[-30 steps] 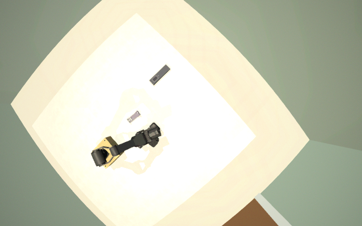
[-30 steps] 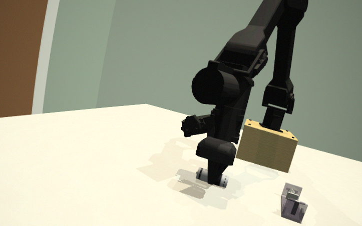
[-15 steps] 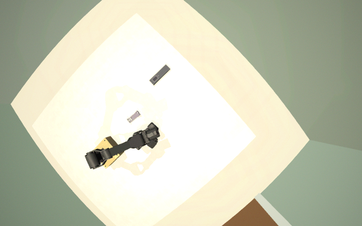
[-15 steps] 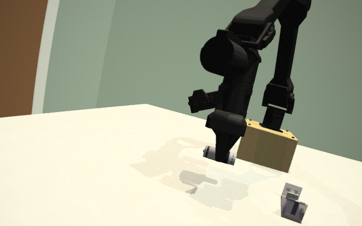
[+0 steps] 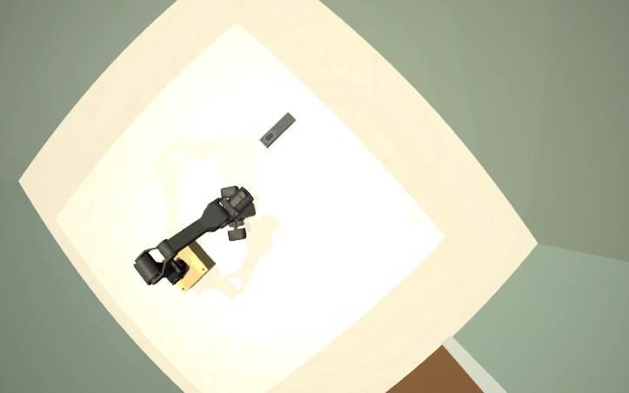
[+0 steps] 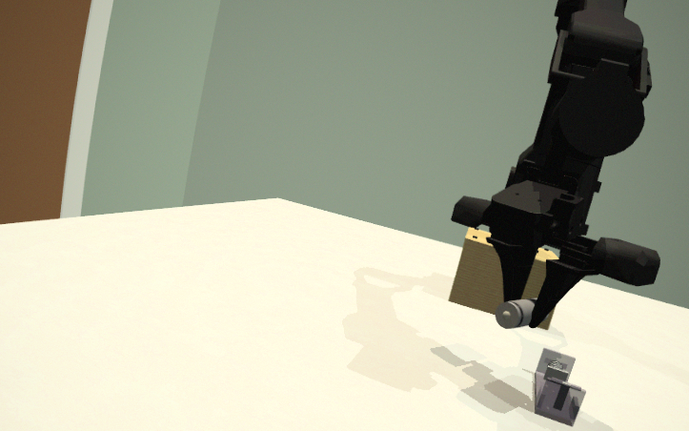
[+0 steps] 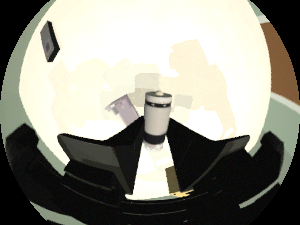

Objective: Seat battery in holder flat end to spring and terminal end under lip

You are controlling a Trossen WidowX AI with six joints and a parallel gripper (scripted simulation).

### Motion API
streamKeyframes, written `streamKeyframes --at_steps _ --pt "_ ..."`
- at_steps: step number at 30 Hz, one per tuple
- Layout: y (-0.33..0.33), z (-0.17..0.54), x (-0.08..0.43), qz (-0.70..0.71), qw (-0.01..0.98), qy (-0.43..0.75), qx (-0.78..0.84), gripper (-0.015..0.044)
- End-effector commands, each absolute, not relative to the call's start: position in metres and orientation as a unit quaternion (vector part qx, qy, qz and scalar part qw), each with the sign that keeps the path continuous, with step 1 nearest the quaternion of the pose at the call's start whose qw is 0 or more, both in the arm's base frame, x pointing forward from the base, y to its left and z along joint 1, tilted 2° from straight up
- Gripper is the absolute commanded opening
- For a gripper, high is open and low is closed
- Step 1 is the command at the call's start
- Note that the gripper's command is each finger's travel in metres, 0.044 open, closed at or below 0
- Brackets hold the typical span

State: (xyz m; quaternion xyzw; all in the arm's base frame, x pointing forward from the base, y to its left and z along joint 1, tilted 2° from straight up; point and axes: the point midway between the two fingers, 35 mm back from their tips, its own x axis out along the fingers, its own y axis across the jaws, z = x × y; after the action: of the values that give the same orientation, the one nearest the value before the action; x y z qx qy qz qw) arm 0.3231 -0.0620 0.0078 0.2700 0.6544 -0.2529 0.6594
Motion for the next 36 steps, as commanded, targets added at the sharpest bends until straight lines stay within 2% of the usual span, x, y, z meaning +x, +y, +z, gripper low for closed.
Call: streamKeyframes --at_steps 1,6,36 --pt "-0.033 0.015 0.325 -0.163 0.69 0.681 0.182 0.0085" --pt "-0.006 0.02 0.325 -0.079 0.707 0.696 0.097 0.0085" --pt "-0.008 -0.022 0.331 -0.1 0.791 0.596 0.091 0.0085"
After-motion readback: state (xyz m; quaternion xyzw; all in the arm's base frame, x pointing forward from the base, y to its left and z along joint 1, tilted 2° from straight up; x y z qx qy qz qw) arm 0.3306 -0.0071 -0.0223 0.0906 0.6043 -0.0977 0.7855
